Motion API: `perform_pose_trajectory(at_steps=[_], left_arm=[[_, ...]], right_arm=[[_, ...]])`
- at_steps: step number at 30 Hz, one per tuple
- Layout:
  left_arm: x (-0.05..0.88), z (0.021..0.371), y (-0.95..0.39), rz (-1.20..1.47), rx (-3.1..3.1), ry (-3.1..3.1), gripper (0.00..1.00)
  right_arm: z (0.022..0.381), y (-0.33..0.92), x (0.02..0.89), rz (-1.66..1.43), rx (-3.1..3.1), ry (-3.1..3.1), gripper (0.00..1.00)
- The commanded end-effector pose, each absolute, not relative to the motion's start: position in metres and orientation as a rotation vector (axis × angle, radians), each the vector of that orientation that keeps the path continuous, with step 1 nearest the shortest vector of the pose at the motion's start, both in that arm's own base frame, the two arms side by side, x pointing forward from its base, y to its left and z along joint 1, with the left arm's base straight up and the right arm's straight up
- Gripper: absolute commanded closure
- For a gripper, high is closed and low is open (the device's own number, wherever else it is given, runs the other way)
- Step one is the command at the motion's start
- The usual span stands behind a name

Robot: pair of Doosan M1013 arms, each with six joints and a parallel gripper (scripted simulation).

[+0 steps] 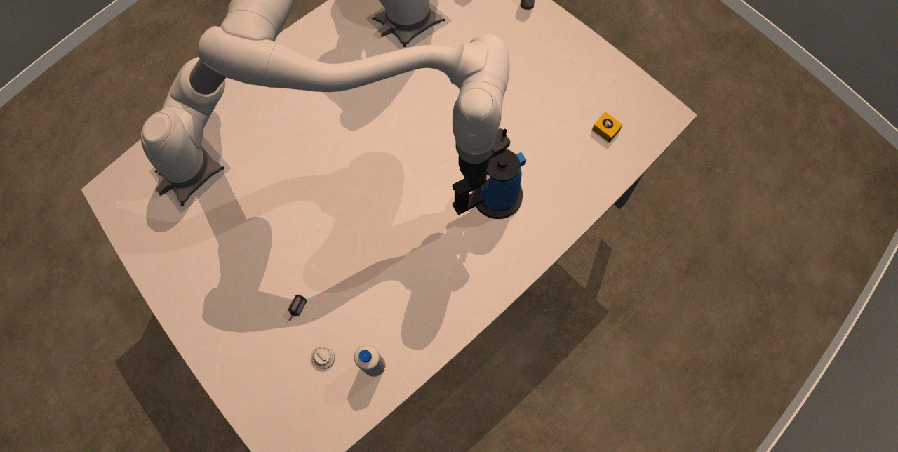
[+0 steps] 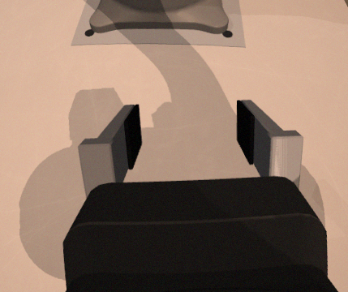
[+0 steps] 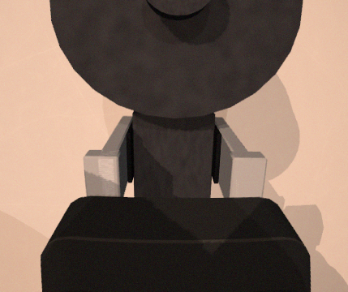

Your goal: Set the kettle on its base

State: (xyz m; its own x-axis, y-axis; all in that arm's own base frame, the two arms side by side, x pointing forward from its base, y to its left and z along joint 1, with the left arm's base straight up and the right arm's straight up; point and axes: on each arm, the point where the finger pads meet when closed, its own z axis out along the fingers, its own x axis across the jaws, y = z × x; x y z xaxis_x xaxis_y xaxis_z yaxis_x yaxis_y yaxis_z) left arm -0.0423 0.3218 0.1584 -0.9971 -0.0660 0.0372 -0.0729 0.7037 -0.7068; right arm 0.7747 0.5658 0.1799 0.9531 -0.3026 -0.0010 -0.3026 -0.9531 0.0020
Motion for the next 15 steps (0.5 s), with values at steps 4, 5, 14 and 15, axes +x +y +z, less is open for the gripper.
perform_pose_trajectory(at_steps=[4, 5, 14, 15], left_arm=[[-0.0423, 0.1588, 0.3221, 1.199, 0.118, -2.891, 0.0], [-0.0423, 0.1588, 0.3221, 1.199, 0.118, -2.891, 0.0], [-0.0423, 0.1588, 0.3221, 1.199, 0.118, -2.891, 0.0], [-0.0423, 0.1588, 0.3221, 1.199, 0.118, -2.891, 0.0]], right_arm=[[0.1797, 0.5661, 0.775, 0.0, 3.105, -0.481, 1.0], [0.1794, 0.5661, 0.775, 0.0, 3.105, -0.481, 1.0], [0.1791, 0.5661, 0.775, 0.0, 3.105, -0.481, 1.0], [0.1791, 0.5661, 0.775, 0.0, 3.105, -0.481, 1.0]])
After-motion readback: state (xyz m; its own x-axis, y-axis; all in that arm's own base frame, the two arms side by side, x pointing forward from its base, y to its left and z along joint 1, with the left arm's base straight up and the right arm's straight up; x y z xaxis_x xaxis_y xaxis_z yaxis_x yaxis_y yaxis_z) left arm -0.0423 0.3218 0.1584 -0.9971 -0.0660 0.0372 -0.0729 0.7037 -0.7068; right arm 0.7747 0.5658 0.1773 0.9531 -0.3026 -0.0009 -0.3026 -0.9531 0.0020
